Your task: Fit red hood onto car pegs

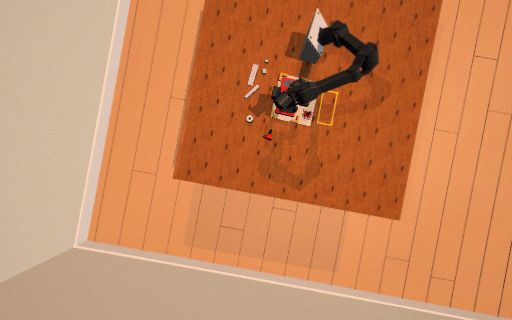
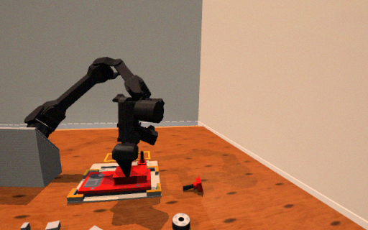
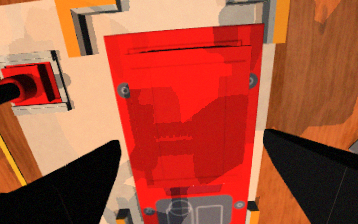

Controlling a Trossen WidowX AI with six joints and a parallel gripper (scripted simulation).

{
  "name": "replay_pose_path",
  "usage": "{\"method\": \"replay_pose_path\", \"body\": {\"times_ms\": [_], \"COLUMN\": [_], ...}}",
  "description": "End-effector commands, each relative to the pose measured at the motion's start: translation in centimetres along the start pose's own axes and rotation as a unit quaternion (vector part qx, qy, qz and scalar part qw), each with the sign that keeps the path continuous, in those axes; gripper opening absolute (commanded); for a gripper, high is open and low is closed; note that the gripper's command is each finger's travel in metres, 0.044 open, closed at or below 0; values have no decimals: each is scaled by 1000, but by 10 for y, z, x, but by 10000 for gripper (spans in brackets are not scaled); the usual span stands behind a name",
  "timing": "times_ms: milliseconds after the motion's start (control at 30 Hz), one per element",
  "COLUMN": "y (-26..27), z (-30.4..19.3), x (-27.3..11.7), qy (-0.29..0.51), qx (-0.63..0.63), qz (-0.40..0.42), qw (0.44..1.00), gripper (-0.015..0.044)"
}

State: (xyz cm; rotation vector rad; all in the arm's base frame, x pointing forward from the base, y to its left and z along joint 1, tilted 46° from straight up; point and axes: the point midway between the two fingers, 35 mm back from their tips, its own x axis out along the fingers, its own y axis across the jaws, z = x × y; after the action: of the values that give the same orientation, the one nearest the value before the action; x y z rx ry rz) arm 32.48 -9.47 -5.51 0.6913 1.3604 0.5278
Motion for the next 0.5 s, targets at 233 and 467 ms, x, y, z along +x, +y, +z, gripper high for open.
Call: {"method": "replay_pose_path", "body": {"times_ms": [233, 467], "y": [0, 0], "z": [1, 1], "x": [-53, -53], "qy": [-12, -12], "qx": [-4, -4], "qz": [-5, -5], "qw": [1000, 1000], "gripper": [440, 440]}}
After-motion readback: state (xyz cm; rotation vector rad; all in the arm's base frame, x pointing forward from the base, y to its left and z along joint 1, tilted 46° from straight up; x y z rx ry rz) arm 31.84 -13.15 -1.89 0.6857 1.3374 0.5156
